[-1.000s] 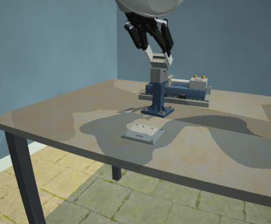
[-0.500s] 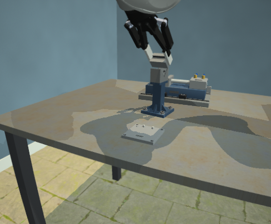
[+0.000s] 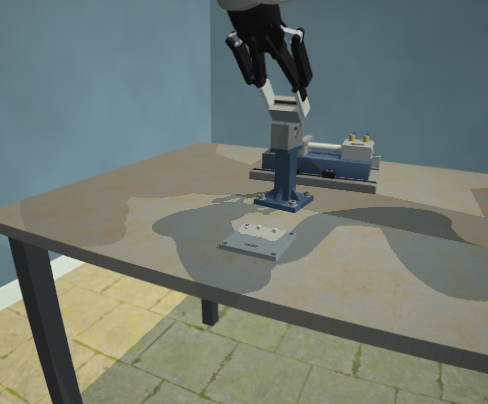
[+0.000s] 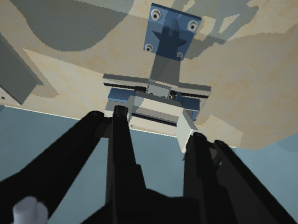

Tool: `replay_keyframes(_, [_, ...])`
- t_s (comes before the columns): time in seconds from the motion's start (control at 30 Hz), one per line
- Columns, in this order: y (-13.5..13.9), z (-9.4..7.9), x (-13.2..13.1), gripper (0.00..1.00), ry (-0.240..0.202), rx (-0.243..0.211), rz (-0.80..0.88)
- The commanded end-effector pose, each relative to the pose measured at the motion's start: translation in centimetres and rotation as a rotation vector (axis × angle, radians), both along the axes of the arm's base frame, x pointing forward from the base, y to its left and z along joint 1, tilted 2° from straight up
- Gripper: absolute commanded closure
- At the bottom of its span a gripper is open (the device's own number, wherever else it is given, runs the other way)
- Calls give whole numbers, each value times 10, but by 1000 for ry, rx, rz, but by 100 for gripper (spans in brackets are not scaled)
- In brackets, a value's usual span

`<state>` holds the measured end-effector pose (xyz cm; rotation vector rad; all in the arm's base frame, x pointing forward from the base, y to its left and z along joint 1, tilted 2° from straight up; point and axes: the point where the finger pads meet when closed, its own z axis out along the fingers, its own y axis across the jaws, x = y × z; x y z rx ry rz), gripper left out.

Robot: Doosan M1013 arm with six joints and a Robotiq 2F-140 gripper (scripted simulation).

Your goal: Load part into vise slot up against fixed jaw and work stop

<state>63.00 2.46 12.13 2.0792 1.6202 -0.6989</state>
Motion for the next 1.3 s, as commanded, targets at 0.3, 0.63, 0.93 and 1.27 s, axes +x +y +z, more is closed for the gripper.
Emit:
replay_keyframes(0.3, [-4, 1, -2, 100, -28, 129, 2])
replay_keyframes(0.63, [-7, 3, -3, 100, -52, 228, 4])
replay_keyframes(0.93, [-9, 3, -3, 100, -74, 315, 5])
replay_keyframes(1.27, [-12, 4, -4, 100, -102, 430, 7])
